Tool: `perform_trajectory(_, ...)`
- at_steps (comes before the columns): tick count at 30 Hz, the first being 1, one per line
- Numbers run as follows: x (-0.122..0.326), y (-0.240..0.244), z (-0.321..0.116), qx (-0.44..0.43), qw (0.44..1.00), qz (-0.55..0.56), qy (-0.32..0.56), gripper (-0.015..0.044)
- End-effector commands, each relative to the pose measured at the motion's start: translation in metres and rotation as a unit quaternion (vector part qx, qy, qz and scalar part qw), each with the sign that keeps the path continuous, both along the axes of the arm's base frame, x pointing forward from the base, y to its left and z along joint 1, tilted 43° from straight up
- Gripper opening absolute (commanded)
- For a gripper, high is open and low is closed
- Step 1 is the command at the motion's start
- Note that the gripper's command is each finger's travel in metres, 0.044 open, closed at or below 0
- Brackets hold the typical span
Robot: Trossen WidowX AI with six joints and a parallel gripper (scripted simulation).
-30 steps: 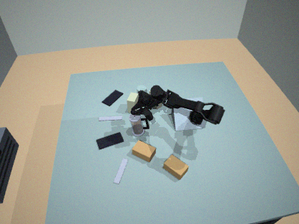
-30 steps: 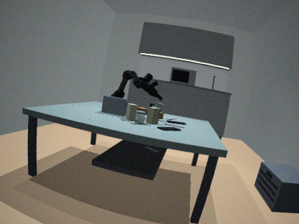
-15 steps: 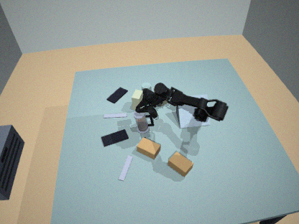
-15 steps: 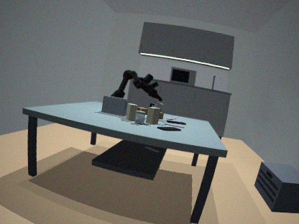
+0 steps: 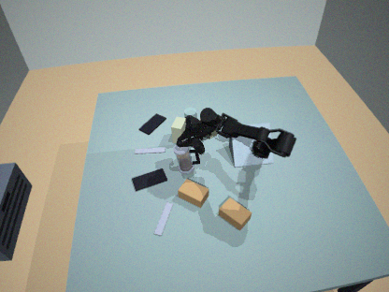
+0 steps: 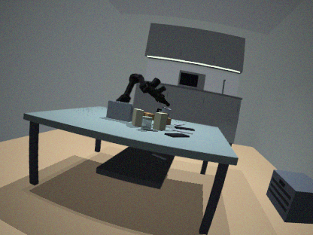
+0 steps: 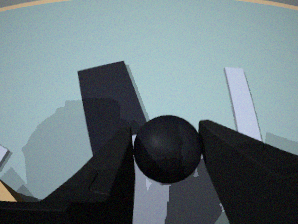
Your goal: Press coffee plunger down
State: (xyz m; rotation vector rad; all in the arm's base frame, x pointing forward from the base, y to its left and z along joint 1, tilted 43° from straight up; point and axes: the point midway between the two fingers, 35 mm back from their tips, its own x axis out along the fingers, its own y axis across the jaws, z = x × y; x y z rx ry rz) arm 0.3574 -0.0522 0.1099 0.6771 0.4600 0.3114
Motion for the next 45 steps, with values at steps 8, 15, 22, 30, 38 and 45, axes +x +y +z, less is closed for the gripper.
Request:
perform_trajectory(8, 0.0, 0.0, 0.0, 0.0, 1.0, 0.0, 0.0, 0.0111)
perform_trajectory(15, 0.0, 0.0, 0.0, 0.0, 1.0, 0.0, 0.0, 0.0111)
perform_trajectory(22, 0.0, 0.0, 0.0, 0.0, 1.0, 0.0, 0.0, 0.0295)
perform_trajectory(30, 0.0, 0.0, 0.0, 0.0, 1.0, 0.0, 0.0, 0.044)
perform_trajectory(38, -0.014, -0.041, 0.047, 0.0, 1.0, 0.004, 0.008, 0.044)
perform_trajectory(45, -0.022, -0.049, 0.06, 0.003, 1.0, 0.004, 0.008, 0.044)
